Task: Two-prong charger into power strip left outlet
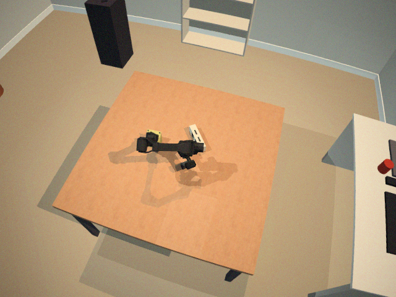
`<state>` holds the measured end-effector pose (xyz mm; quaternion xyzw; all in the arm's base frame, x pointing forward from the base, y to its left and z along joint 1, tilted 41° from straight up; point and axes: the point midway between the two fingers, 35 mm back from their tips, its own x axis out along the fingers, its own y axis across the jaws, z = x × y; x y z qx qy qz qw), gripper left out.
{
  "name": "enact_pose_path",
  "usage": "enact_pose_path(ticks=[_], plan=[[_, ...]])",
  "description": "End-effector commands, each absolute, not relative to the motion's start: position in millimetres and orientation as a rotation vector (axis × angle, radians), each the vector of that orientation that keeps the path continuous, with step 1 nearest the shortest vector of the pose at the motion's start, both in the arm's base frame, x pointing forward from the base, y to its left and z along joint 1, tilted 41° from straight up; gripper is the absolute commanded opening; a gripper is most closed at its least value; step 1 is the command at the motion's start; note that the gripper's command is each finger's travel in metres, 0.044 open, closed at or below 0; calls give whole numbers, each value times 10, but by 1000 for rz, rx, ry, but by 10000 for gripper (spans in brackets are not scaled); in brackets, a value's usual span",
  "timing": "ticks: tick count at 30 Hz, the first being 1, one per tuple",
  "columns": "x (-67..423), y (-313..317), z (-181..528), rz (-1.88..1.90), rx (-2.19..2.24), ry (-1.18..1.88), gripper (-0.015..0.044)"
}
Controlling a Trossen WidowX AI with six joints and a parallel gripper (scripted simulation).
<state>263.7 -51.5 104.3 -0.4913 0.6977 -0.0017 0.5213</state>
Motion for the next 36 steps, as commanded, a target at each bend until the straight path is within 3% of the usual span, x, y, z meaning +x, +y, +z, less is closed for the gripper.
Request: enact_pose_path(ticks=[1, 31, 36], plan=[[2643, -545, 1011, -2, -1185, 1674, 440], [2672, -848, 665, -4, -1187, 1674, 440], [2673, -823, 691, -7, -1178, 1670, 309]])
